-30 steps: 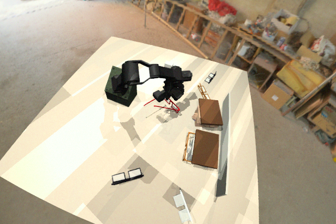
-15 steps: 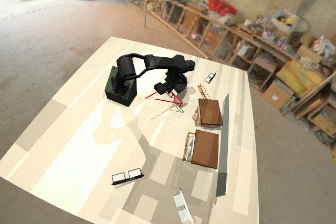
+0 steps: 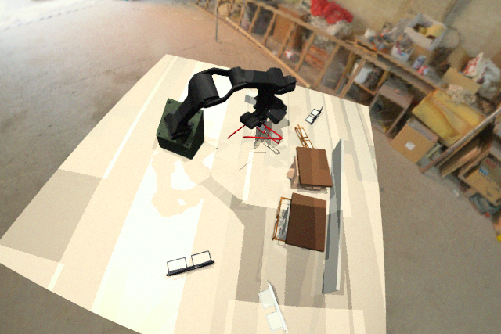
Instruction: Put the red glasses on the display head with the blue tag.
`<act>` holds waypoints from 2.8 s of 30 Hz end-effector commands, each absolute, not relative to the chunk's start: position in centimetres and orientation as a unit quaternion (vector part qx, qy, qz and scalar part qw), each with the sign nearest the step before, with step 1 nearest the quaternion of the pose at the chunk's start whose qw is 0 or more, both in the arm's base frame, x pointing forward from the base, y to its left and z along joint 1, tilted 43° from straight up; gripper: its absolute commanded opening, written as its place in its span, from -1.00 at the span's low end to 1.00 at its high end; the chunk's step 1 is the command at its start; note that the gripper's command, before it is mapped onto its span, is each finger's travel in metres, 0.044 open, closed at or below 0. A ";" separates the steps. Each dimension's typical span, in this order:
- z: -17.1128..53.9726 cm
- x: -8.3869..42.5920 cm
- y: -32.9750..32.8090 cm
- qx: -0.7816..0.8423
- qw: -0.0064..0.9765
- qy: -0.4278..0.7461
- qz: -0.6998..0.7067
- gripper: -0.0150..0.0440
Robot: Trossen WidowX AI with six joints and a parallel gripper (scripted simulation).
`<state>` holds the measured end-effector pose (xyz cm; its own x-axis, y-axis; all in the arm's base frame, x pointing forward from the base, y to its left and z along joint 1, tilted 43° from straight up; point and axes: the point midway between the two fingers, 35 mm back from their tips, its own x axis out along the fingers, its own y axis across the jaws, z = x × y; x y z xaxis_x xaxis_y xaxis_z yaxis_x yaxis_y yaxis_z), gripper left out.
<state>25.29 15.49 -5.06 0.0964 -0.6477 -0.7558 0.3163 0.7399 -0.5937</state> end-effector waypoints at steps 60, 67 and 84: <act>-20.8 20.2 22.1 -0.276 0.683 0.639 -0.221 -0.49; -20.8 20.2 22.1 -0.276 0.683 0.639 -0.221 -0.49; -21.3 19.5 22.6 -0.275 0.683 0.639 -0.221 -0.49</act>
<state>19.81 22.77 -20.87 0.0938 -0.6467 -0.7570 -0.0507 0.7562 -0.6523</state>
